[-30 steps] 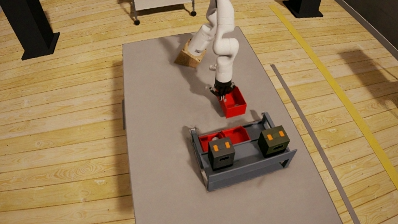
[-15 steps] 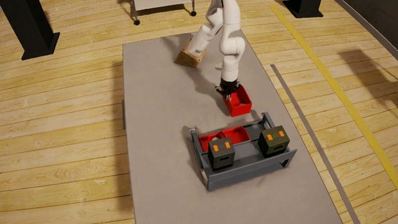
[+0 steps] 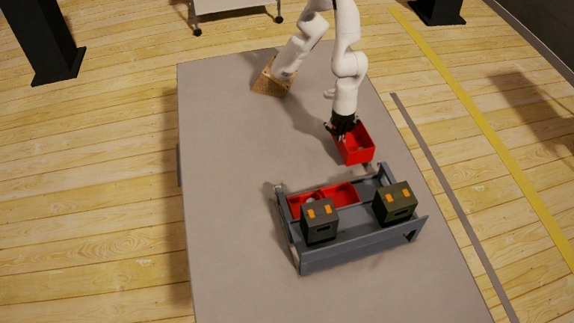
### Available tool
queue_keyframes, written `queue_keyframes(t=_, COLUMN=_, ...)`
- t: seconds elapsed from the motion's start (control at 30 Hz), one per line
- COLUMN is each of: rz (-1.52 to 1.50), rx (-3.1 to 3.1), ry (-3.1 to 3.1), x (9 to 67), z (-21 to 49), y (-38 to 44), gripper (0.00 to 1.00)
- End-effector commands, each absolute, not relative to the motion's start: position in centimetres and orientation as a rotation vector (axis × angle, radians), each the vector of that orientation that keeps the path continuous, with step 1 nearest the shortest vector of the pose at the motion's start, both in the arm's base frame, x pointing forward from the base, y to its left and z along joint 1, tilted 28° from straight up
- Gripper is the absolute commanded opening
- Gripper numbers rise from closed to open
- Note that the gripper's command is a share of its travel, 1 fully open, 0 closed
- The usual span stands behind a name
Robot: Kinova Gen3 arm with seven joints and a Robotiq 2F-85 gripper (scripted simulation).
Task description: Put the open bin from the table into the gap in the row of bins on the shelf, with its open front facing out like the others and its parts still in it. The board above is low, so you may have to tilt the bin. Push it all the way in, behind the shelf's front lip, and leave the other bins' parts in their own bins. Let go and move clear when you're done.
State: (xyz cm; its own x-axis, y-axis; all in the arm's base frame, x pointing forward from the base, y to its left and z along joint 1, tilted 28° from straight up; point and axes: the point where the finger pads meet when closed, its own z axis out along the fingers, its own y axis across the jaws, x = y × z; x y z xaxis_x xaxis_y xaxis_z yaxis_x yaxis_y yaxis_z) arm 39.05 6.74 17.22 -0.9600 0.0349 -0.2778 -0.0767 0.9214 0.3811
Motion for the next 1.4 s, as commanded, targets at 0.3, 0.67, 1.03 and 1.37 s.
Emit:
queue_keyframes(t=0.3, rz=0.569, rx=-0.033, ry=2.799, x=39.13, z=17.38, y=6.90, gripper=0.10)
queue_keyframes(t=0.67, rz=0.569, rx=-0.033, ry=2.799, x=39.12, z=17.29, y=6.72, gripper=0.10)
queue_keyframes(t=1.03, rz=0.569, rx=-0.033, ry=2.799, x=39.15, z=17.19, y=6.41, gripper=0.10)
queue_keyframes(t=1.37, rz=0.569, rx=-0.033, ry=2.799, x=39.16, z=17.08, y=6.16, gripper=0.10)
